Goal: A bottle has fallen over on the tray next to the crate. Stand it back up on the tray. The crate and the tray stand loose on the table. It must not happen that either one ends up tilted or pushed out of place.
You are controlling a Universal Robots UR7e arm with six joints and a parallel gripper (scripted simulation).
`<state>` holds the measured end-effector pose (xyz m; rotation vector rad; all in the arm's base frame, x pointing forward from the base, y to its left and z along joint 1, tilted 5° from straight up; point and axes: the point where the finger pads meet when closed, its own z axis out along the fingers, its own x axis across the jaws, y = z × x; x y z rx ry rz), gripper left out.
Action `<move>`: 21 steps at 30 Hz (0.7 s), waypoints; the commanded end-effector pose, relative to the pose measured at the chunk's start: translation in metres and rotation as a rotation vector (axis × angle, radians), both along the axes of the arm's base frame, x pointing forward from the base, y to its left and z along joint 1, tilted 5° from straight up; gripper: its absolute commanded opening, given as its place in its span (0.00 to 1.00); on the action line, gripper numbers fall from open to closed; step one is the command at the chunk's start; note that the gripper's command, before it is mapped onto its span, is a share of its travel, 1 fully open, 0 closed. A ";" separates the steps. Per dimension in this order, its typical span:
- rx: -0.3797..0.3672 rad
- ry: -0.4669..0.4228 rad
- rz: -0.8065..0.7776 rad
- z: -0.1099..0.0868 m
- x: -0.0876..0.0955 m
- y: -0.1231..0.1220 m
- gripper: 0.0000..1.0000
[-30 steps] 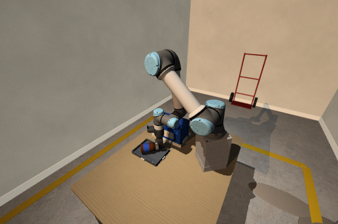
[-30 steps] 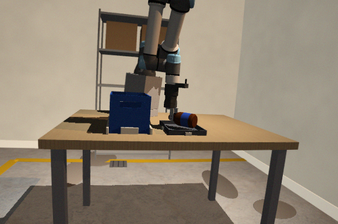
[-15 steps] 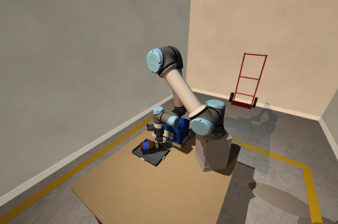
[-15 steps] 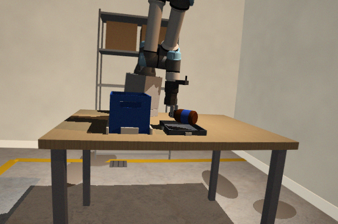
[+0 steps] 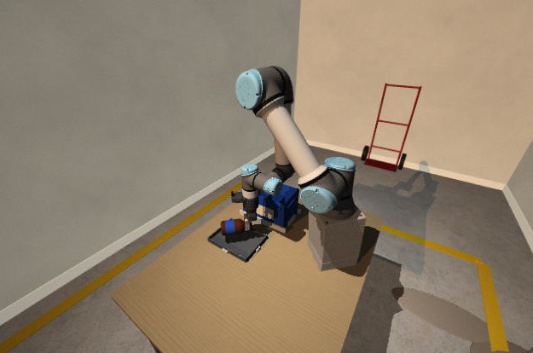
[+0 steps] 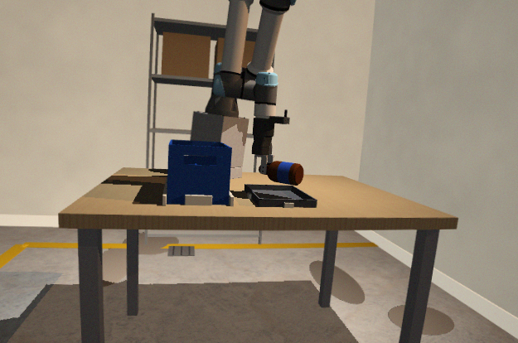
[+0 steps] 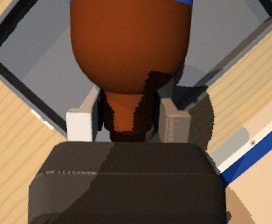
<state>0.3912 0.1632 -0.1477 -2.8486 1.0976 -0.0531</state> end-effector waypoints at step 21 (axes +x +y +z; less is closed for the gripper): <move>0.000 -0.001 0.000 0.041 -0.002 -0.003 0.00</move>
